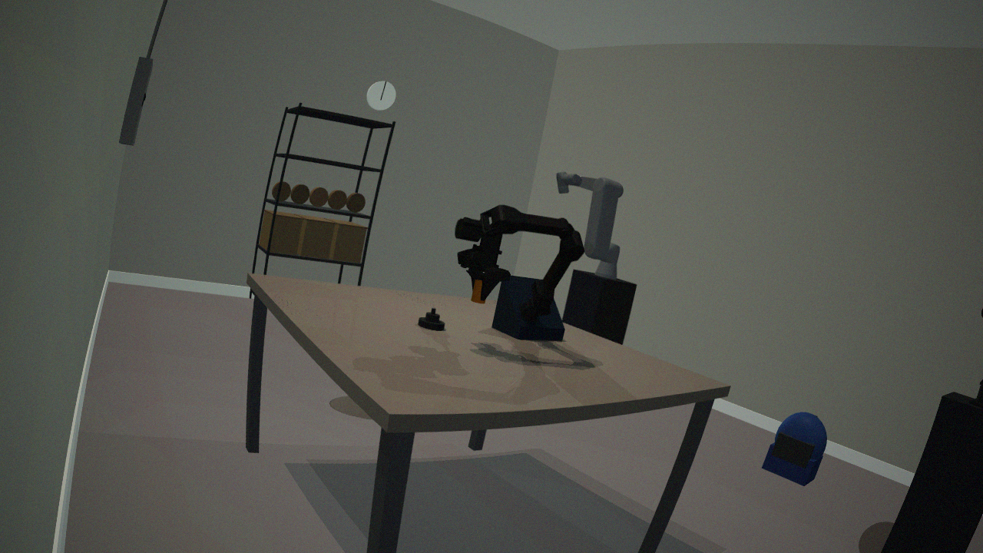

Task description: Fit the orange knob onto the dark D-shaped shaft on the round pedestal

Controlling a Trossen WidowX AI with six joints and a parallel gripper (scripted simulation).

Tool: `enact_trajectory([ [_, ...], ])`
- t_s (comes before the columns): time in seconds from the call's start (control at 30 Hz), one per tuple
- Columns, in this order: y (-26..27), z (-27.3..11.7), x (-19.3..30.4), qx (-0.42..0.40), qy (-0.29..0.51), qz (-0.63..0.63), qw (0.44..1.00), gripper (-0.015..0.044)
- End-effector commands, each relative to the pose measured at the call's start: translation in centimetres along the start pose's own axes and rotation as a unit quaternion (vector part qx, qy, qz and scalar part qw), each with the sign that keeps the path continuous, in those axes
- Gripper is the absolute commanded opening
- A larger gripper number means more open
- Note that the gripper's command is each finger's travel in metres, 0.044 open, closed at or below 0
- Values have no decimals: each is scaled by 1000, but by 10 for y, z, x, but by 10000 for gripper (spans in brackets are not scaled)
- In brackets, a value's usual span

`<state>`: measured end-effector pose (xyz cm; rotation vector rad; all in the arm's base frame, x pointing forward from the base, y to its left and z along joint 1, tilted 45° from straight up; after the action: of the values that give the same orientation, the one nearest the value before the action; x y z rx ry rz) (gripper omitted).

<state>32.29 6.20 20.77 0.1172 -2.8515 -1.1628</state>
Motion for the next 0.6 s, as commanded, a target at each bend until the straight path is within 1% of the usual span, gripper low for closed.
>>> enact_trajectory([
  [0.0, -2, -5, 0, 1, 3, 0, 1000, 0],
  [0.57, -51, 5, -17, 5, 2, 0, 1000, 0],
])
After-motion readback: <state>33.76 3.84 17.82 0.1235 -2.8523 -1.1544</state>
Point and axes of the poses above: the point midway between the two fingers, 35 mm back from their tips, its own z axis out along the fingers, its own y axis across the jaws, x = y × z, the point moved 4 cm from there along -z, back along the fingers, and after that the axes turned 2 degrees about -z, right-handed, at the moved point
